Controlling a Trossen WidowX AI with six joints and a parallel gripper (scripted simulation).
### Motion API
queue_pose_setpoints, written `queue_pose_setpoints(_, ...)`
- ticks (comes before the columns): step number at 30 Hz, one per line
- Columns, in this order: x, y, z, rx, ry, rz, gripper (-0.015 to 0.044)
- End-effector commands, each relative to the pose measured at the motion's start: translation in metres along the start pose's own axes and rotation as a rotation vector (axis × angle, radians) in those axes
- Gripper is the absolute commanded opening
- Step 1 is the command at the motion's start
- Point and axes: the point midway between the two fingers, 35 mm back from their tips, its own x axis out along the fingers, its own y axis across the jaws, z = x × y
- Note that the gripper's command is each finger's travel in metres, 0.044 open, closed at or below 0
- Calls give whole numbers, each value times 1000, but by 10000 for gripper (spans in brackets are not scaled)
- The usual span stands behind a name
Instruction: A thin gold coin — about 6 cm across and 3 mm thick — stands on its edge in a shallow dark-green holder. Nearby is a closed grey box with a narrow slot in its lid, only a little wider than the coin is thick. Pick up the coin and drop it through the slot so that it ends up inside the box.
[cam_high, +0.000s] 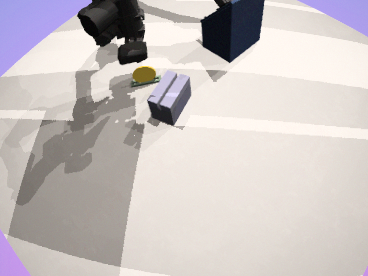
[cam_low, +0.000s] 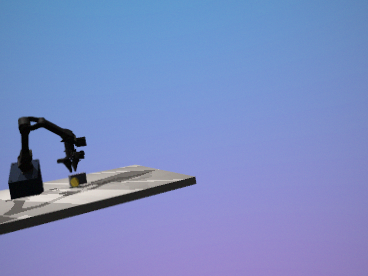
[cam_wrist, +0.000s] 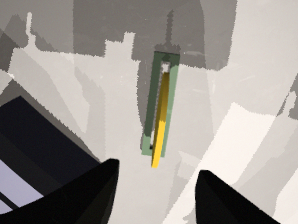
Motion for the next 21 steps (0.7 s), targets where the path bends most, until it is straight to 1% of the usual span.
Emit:
queue_pose_setpoints(1, 8, -1, -1, -10, -4, -6, 161)
queue_pose_setpoints(4, 20, -1, -1, -10, -4, -6, 161)
queue_pose_setpoints(9, 23, -1, -1, -10, -4, -6, 161)
queue_pose_setpoints(21, 42, 1, 0, -10, -3, -4, 161)
